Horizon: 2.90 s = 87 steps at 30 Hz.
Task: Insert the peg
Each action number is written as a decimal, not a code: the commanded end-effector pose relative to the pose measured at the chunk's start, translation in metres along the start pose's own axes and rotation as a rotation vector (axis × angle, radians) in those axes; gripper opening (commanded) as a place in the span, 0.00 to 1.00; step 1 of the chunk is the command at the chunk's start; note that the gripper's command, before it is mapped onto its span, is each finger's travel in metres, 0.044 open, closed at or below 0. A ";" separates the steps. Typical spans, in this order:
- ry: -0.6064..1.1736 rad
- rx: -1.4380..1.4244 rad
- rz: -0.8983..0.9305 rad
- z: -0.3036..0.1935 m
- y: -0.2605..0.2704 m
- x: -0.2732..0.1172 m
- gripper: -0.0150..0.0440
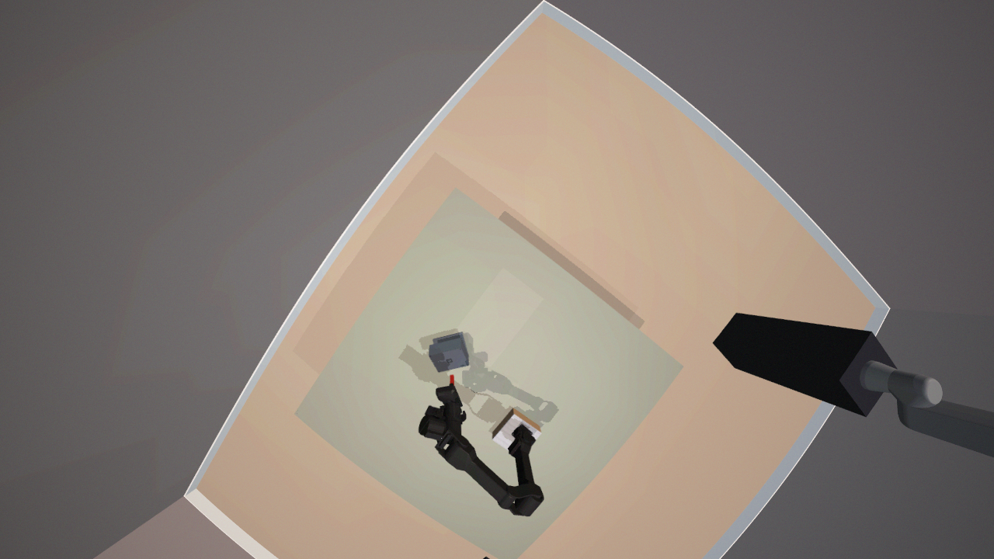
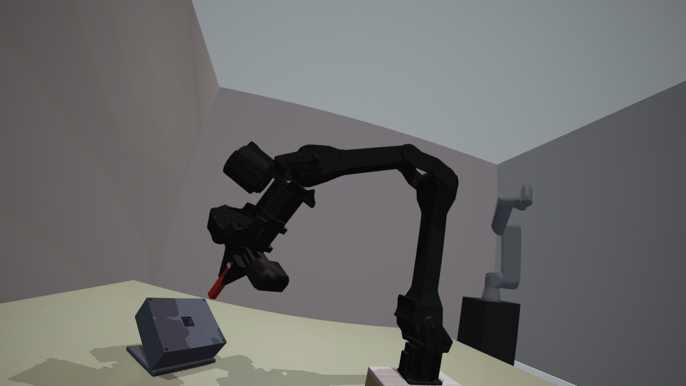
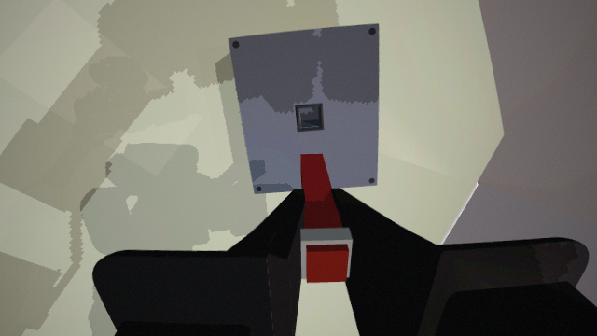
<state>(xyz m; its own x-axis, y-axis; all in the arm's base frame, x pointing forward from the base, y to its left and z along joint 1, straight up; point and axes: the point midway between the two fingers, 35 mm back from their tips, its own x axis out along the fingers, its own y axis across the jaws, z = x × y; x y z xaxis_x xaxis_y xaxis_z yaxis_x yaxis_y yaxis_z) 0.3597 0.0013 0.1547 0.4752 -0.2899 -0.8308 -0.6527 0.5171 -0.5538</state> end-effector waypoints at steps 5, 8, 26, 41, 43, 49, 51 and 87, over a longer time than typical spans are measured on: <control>0.002 -0.031 -0.010 0.003 0.001 0.016 0.25; 0.000 -0.040 -0.016 0.004 0.000 0.021 0.25; -0.008 -0.076 -0.039 0.009 0.000 0.043 0.25; -0.009 -0.076 -0.040 0.009 0.000 0.063 0.25; -0.009 -0.076 -0.041 0.009 0.000 0.065 0.25; -0.009 -0.069 -0.047 0.009 -0.002 0.062 0.25; -0.009 -0.069 -0.047 0.009 -0.002 0.062 0.25; -0.009 -0.069 -0.047 0.009 0.000 0.074 0.25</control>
<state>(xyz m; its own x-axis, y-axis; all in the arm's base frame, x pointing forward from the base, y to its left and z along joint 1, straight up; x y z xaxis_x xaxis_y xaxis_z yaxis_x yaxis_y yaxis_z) 0.3999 -0.0128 0.0956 0.5124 -0.3085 -0.8014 -0.6638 0.4497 -0.5976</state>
